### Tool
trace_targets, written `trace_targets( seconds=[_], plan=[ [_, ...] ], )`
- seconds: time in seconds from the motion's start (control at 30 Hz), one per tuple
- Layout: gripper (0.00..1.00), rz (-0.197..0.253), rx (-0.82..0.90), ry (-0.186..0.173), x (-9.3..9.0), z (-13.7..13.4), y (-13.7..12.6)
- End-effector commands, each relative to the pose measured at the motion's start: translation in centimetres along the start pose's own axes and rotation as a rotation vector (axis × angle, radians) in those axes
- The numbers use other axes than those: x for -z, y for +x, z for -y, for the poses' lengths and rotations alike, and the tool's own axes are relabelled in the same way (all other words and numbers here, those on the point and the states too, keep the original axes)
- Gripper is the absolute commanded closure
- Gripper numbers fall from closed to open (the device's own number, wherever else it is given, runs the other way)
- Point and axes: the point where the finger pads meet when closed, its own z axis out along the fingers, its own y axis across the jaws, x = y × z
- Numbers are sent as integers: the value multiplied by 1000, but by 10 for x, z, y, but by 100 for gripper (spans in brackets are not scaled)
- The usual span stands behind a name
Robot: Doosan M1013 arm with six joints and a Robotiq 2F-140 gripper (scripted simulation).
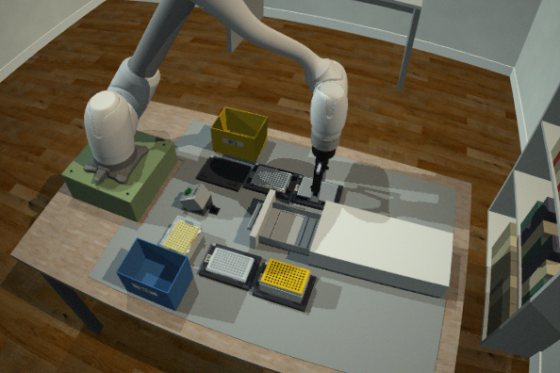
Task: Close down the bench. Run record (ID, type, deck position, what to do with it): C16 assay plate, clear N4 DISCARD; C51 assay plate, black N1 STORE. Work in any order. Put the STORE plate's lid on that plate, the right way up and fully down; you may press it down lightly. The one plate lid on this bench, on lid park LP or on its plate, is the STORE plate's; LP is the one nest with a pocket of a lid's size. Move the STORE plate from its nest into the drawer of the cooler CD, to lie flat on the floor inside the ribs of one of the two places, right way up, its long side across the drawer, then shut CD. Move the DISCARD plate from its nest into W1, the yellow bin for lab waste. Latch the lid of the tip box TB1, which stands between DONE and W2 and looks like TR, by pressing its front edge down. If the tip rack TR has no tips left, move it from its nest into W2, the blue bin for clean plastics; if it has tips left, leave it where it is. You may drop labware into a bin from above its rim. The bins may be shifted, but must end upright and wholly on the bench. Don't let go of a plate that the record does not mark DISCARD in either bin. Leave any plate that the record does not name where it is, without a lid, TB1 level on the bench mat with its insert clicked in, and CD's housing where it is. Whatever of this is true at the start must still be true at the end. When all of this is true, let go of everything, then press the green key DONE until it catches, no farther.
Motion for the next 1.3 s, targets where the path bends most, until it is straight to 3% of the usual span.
trace_targets(
  seconds=[0.0, 0.27, 0.3, 1.27],
  plan=[
    [100, 0, 0, 0, 0, 0, 0],
    [100, 0, 0, 0, -1, 0, 0],
    [34, 0, 0, 0, -1, 0, 0],
    [34, 0, 0, 0, 0, 0, 0]
  ],
)
